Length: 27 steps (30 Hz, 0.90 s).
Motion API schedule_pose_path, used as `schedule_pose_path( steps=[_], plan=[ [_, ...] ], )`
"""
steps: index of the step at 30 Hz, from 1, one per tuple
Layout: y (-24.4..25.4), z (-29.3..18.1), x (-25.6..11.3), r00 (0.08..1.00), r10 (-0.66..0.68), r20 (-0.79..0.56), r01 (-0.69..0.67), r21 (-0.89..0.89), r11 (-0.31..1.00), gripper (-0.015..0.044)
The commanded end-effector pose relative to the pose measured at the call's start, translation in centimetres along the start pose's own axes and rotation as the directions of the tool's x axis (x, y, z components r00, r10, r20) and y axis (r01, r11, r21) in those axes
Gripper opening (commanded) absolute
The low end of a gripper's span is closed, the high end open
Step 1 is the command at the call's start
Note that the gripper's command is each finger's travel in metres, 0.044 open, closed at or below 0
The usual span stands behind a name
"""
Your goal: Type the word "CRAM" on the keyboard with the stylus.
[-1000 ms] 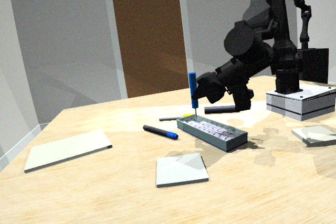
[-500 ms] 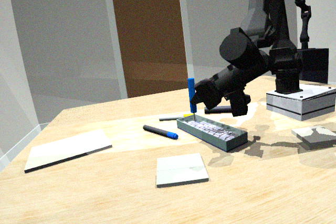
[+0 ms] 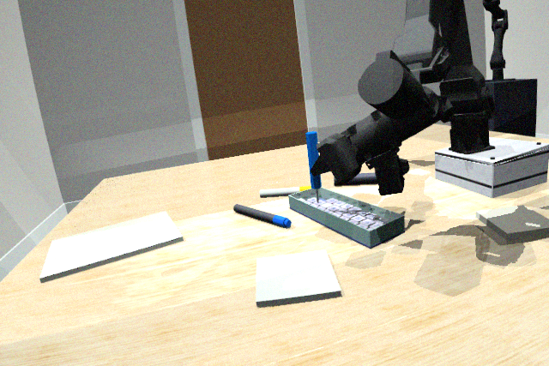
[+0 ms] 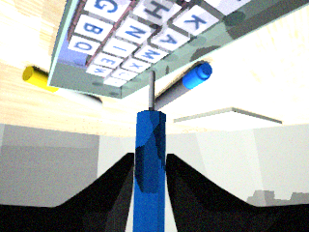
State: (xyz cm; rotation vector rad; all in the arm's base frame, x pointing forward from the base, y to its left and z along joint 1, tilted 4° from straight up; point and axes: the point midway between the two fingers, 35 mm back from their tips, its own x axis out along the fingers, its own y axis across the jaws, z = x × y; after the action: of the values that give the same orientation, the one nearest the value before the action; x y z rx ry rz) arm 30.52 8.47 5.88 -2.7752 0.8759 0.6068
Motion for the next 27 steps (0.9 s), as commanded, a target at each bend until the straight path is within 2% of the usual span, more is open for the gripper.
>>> schedule_pose_path(
  steps=[1, 27],
  plan=[
    [-0.03, 0.07, 0.02, 1.000, -0.002, 0.003, 0.002, -0.004, 1.000, 0.0081],
    [0.10, 0.81, 0.38, 1.000, -0.002, 0.003, 0.002, -0.004, 1.000, 0.0081]
  ],
)
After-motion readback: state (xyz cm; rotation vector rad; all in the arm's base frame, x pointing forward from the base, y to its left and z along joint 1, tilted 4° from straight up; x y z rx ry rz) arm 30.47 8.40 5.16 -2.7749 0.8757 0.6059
